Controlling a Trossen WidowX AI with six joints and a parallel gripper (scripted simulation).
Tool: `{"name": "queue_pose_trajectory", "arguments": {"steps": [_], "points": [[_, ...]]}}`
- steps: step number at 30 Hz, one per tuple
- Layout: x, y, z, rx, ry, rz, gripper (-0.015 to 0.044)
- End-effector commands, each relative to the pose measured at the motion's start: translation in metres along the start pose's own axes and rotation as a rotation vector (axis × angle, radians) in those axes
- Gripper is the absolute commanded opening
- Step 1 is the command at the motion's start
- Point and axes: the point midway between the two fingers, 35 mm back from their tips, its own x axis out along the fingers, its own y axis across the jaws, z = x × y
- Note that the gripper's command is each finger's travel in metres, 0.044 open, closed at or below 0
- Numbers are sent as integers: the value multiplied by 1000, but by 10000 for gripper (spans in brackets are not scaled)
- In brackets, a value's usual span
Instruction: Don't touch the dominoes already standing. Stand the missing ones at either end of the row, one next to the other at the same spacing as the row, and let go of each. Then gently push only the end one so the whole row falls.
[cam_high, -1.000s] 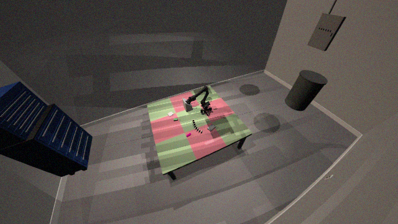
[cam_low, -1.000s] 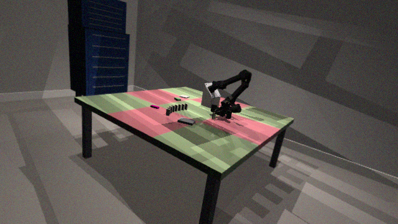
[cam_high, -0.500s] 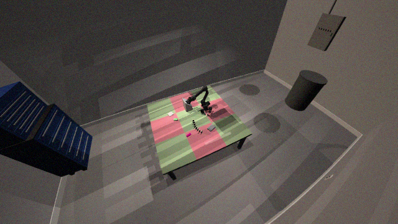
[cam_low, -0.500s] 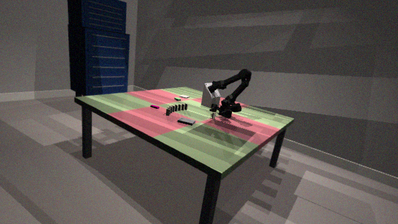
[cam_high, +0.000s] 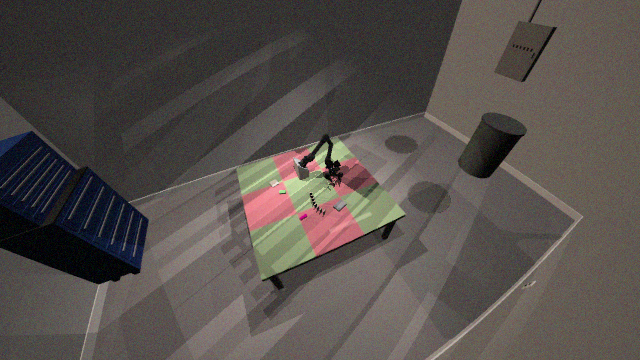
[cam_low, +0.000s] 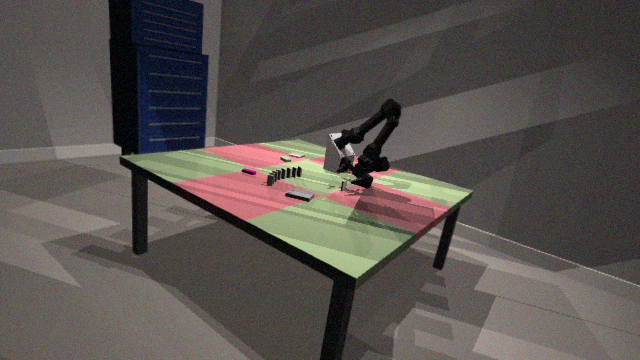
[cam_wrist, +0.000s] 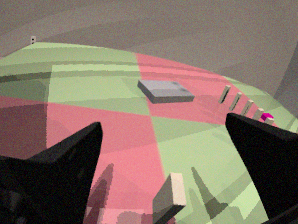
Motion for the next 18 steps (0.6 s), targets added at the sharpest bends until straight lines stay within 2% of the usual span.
{"name": "queue_pose_trajectory", "arguments": {"steps": [1,9,18], "points": [[22,12,4,-205,104,36,440],[70,1,18,-770,515,229,440],[62,-26,32,-1026,794,540,440]]}}
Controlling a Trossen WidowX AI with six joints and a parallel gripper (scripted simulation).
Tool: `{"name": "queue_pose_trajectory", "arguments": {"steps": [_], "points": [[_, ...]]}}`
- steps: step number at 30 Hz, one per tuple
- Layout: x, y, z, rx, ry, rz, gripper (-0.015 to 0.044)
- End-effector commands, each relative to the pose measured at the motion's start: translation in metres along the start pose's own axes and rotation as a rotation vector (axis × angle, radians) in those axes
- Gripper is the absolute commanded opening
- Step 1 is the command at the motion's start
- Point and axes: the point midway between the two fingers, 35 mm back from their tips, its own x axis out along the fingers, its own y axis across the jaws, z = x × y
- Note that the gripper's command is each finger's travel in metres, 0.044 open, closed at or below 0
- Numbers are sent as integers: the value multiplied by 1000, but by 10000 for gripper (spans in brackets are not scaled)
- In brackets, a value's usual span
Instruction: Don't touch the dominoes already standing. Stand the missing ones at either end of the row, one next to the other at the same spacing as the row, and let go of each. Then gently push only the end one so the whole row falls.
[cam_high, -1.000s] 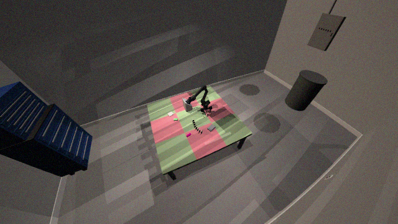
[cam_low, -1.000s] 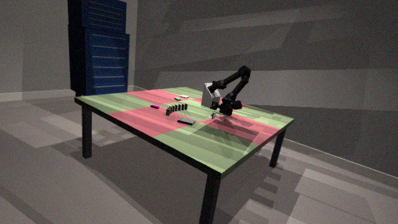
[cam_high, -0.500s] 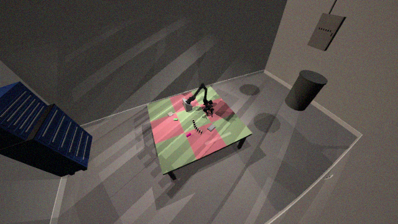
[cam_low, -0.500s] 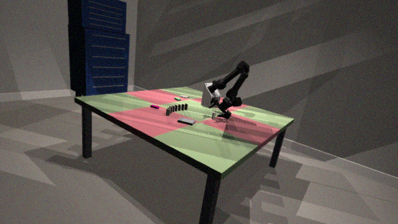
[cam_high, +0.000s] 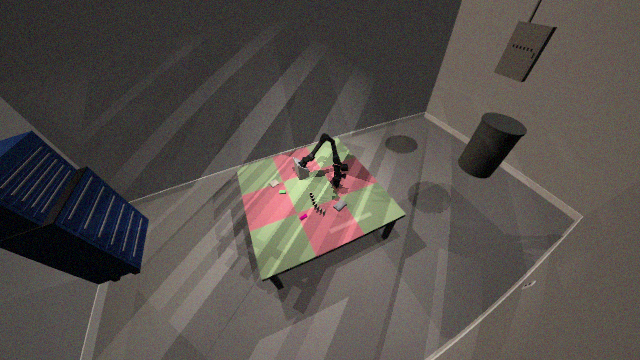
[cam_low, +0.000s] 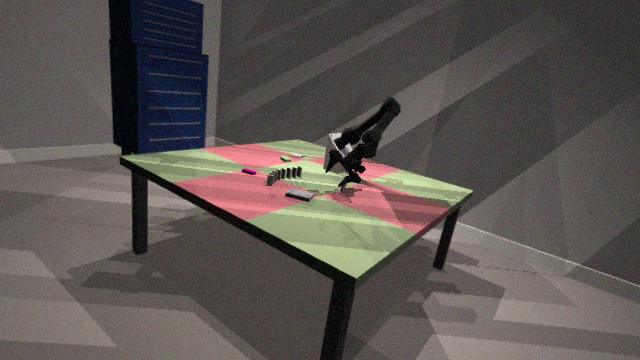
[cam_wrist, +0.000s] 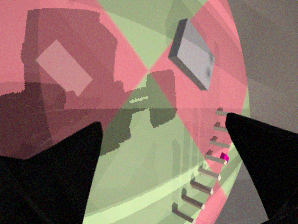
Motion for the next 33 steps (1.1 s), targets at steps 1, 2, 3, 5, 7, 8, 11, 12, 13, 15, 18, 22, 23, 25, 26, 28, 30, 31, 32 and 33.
{"name": "queue_pose_trajectory", "arguments": {"steps": [1,2,3,5,7,8,11,12,13,15,18,22,23,25,26,28,30,31,32,33], "points": [[-18,-14,-11,-212,92,247,440],[-21,-14,-13,-239,98,284,440],[-24,-14,-15,-264,102,322,440],[-28,-14,-21,-314,103,368,440],[-36,-10,-25,-354,98,446,440],[-43,-6,-27,-383,88,510,440],[-67,5,-30,-450,17,697,440],[-73,7,-29,-459,-5,733,440],[-77,8,-29,-463,-19,754,440],[-78,9,-29,-464,-24,761,440],[-78,9,-29,-464,-24,761,440],[-76,9,-29,-465,-24,761,440],[-73,12,-29,-467,-24,761,440],[-59,23,-31,-473,-23,761,440],[-52,30,-33,-473,-24,760,440],[-40,42,-35,-469,-25,761,440],[-32,51,-37,-464,-27,762,440],[-31,52,-38,-463,-28,762,440],[-31,52,-38,-463,-28,762,440],[-31,52,-38,-463,-28,762,440]]}}
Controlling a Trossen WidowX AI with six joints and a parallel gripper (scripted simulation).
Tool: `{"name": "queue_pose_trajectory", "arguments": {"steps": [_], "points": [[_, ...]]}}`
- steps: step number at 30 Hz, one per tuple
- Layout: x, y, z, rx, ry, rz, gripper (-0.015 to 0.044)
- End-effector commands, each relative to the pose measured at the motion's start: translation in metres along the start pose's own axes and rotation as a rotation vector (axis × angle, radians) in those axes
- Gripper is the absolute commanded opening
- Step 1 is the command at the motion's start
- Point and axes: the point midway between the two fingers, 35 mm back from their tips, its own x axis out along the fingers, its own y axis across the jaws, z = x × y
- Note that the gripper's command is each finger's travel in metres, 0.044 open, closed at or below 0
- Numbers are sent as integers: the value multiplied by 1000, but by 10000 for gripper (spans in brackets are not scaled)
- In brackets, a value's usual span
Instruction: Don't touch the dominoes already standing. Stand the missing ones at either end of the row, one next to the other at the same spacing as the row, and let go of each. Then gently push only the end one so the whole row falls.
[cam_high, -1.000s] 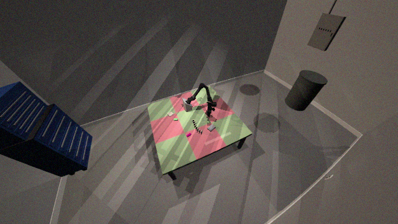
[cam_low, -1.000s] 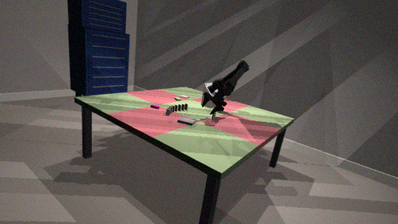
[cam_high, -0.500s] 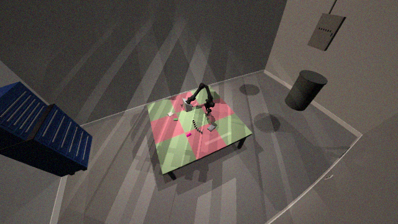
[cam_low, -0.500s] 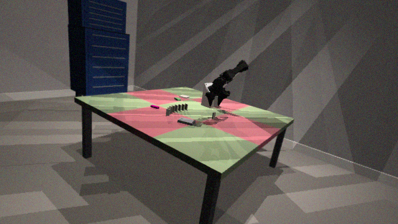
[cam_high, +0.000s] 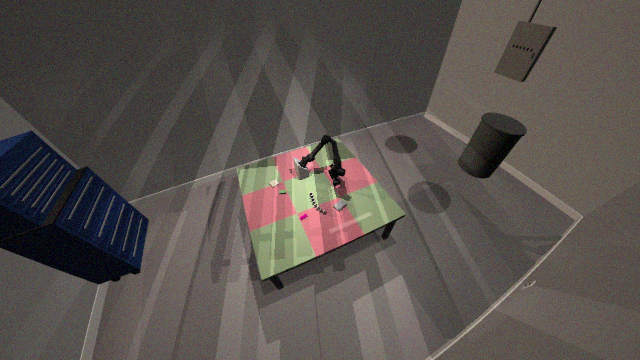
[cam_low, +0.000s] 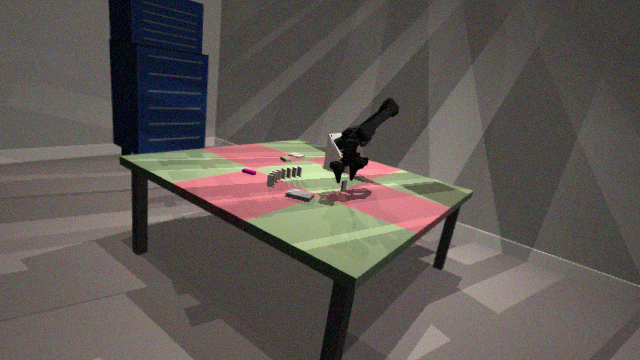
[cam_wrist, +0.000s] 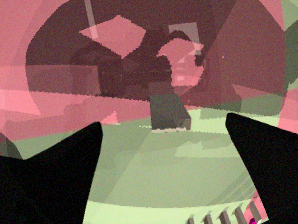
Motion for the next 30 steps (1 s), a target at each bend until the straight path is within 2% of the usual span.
{"name": "queue_pose_trajectory", "arguments": {"steps": [1,12,24,25,30], "points": [[6,-2,0,3,-4,-13,440],[20,-2,1,3,-5,-13,440],[20,-2,1,3,-5,-13,125],[20,-2,1,3,-5,-13,107],[20,-2,1,3,-5,-13,107]]}}
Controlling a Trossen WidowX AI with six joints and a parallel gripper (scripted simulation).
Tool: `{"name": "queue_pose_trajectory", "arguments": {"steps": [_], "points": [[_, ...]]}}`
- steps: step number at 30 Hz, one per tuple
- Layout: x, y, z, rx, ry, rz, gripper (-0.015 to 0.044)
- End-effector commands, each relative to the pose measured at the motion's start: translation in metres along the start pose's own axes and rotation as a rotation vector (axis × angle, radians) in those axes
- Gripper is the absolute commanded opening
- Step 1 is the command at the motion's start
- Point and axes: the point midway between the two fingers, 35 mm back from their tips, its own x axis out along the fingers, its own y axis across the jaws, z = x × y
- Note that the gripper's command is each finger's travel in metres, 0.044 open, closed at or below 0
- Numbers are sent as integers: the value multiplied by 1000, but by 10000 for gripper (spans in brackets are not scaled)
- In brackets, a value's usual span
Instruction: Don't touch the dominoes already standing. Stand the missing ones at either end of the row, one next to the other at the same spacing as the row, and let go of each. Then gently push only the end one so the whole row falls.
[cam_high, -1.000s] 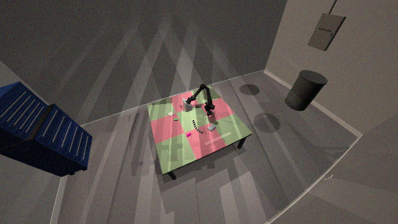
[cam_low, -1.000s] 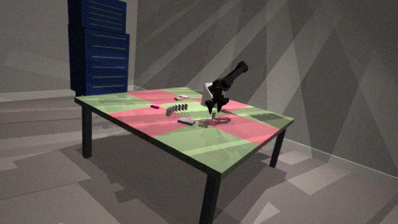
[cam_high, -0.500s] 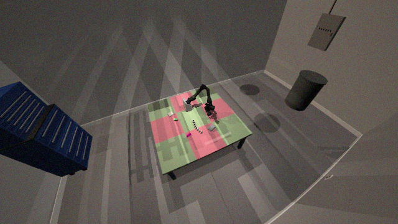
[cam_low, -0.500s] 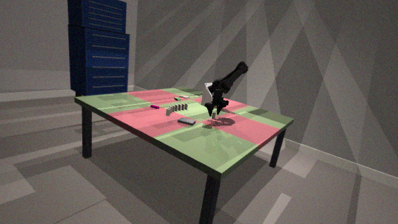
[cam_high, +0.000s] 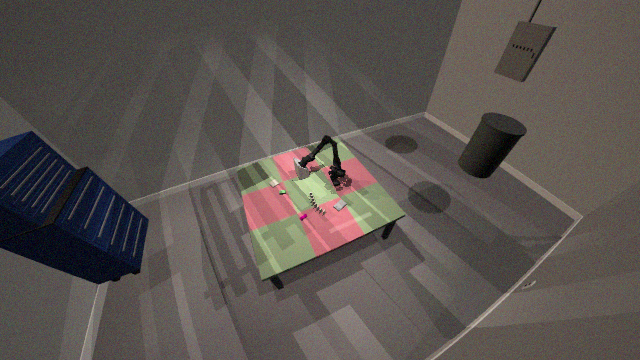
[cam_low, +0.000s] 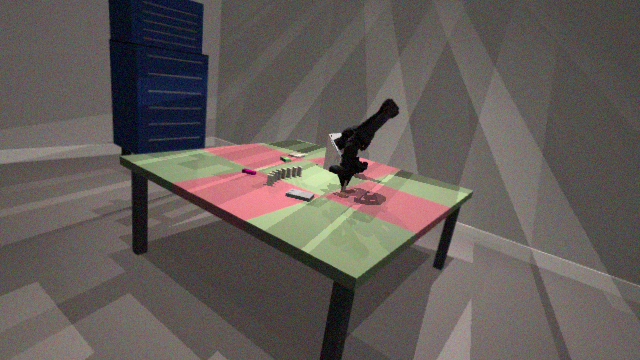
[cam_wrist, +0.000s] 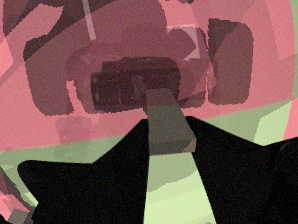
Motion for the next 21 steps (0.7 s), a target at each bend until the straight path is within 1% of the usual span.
{"name": "queue_pose_trajectory", "arguments": {"steps": [1,4,6,11,14,16,21], "points": [[0,-1,-1,3,3,-4,107],[0,-1,-1,3,3,-4,107],[-10,-3,-1,2,8,-4,107],[-93,-8,-2,-1,19,-1,107],[-125,-3,-1,0,11,0,107],[-134,-1,0,1,8,0,107],[-136,0,0,1,7,0,107]]}}
